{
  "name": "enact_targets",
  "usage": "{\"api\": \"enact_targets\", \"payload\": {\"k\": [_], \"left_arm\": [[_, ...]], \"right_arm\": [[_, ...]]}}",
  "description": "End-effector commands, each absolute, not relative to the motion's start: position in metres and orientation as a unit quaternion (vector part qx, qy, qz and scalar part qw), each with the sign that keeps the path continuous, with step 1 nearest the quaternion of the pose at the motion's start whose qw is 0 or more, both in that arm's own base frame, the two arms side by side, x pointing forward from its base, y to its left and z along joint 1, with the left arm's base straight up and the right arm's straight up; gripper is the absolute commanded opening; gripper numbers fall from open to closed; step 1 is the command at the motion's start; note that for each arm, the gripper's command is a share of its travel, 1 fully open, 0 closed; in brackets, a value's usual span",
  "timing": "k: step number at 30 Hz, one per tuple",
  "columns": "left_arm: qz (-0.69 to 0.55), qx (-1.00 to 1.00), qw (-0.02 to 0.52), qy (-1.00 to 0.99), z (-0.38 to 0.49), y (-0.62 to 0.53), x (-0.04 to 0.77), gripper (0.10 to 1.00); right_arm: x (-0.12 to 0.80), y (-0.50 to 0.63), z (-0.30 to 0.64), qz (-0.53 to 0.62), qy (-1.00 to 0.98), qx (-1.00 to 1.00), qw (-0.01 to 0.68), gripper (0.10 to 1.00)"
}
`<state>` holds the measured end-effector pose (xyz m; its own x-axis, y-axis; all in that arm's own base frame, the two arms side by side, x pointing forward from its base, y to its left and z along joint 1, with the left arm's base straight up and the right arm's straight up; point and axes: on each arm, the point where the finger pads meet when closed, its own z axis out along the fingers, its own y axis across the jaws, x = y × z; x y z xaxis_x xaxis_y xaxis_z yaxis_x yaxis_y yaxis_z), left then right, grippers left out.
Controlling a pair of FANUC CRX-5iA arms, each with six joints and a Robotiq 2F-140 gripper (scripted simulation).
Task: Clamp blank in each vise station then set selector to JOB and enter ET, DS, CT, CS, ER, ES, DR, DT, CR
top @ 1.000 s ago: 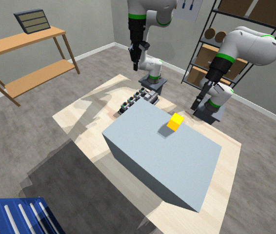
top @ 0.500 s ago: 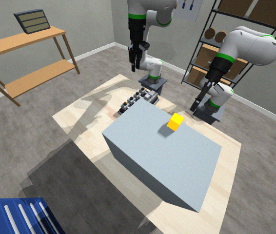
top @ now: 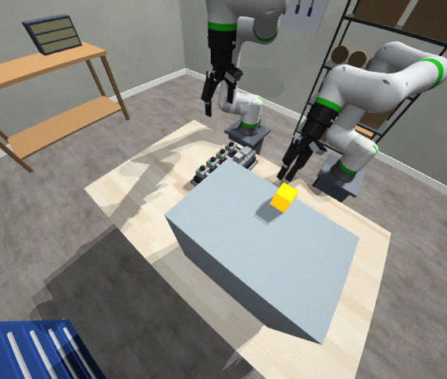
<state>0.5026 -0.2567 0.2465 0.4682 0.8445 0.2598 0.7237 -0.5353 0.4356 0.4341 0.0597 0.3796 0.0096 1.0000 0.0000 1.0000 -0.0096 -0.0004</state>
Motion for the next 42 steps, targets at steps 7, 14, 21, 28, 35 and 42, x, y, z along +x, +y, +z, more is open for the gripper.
{"api": "enact_targets", "payload": {"k": [7, 14, 21, 28, 35, 42], "left_arm": [[0.257, 0.945, 0.062, 0.193, 0.193, -0.331, 0.523, 0.399], [0.267, 0.963, 0.013, 0.033, 0.193, -0.331, 0.523, 0.399], [0.265, 0.964, 0.002, -0.005, 0.193, -0.331, 0.523, 0.399], [0.265, 0.964, 0.002, -0.005, 0.193, -0.331, 0.523, 0.399], [0.265, 0.964, 0.002, -0.005, 0.186, -0.331, 0.528, 0.399], [0.265, 0.964, 0.002, -0.005, 0.175, -0.331, 0.534, 0.399]], "right_arm": [[0.434, 0.06, 0.38, 0.0, -0.704, -0.711, 0.0, 1.0], [0.434, 0.06, 0.38, 0.0, -0.704, -0.711, 0.0, 1.0], [0.434, 0.06, 0.38, 0.0, -0.704, -0.711, 0.0, 1.0], [0.434, 0.06, 0.38, 0.0, -0.704, -0.711, 0.0, 1.0], [0.434, 0.06, 0.38, 0.0, -0.704, -0.711, 0.0, 1.0], [0.434, 0.06, 0.38, 0.0, -0.704, -0.711, 0.0, 1.0]]}}
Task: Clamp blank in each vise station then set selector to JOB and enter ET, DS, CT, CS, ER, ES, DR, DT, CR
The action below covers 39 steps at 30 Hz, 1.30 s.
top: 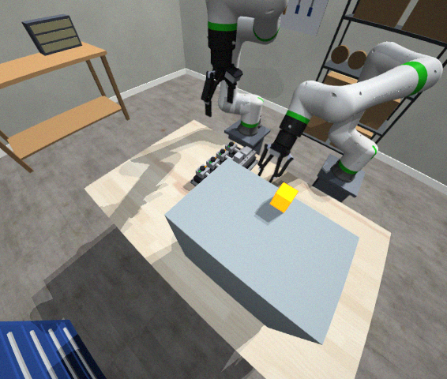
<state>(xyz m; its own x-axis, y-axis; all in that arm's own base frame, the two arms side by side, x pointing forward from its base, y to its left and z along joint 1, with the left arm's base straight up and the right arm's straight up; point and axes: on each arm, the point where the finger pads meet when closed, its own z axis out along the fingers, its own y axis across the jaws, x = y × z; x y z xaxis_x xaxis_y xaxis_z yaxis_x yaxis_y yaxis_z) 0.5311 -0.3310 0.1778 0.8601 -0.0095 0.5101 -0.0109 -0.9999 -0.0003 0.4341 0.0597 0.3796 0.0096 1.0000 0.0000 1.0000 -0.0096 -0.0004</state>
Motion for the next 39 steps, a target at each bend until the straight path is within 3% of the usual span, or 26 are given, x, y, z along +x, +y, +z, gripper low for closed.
{"api": "enact_targets", "payload": {"k": [1, 39], "left_arm": [[0.265, 0.964, 0.002, -0.005, 0.173, -0.331, 0.535, 0.399], [0.265, 0.964, 0.002, -0.005, 0.148, -0.332, 0.55, 0.399]], "right_arm": [[0.434, 0.06, 0.38, 0.0, -0.704, -0.711, 0.0, 1.0], [0.434, 0.06, 0.38, 0.0, -0.704, -0.711, 0.0, 1.0]]}}
